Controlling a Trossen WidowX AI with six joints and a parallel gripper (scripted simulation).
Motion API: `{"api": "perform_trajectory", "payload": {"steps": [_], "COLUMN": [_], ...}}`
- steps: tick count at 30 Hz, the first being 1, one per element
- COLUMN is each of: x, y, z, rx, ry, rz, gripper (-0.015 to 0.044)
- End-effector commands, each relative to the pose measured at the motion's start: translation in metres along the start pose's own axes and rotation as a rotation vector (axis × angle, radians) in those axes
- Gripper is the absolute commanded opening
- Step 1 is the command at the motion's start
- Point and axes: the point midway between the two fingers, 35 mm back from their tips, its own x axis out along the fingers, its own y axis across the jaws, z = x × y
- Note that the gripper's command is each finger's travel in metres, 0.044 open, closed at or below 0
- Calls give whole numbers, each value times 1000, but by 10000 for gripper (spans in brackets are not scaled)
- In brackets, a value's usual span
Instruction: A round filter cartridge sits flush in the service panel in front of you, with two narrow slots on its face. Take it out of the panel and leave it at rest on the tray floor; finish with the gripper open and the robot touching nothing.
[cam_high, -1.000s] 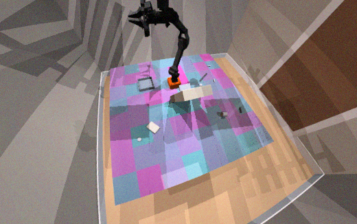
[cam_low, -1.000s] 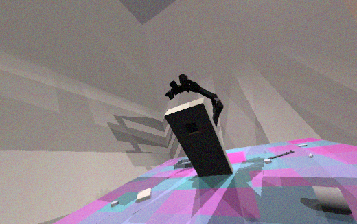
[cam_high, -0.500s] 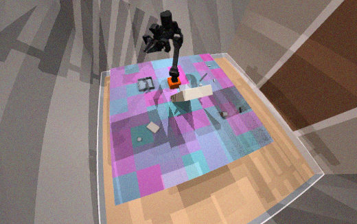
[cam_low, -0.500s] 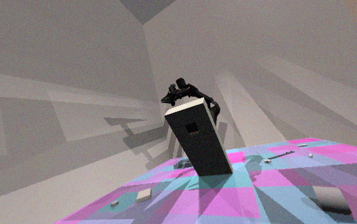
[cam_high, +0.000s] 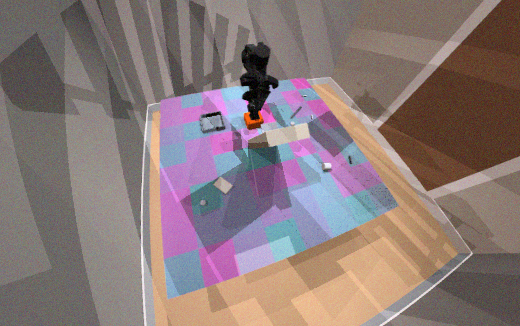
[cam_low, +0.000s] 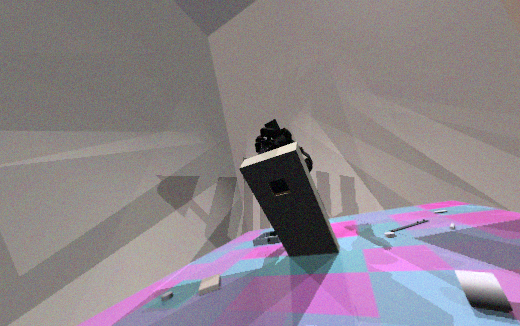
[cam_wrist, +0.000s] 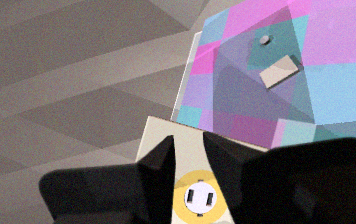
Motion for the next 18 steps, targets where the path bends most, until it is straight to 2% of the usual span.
{"api": "perform_trajectory", "payload": {"steps": [1,4,18], "x": [4,3,3], "y": [-12,-15,-15], "z": [-78,-93,-93], "rx": [239,288,288], "ry": [264,316,316], "rz": [-30,-47,-47], "gripper": [107,107,107]}}
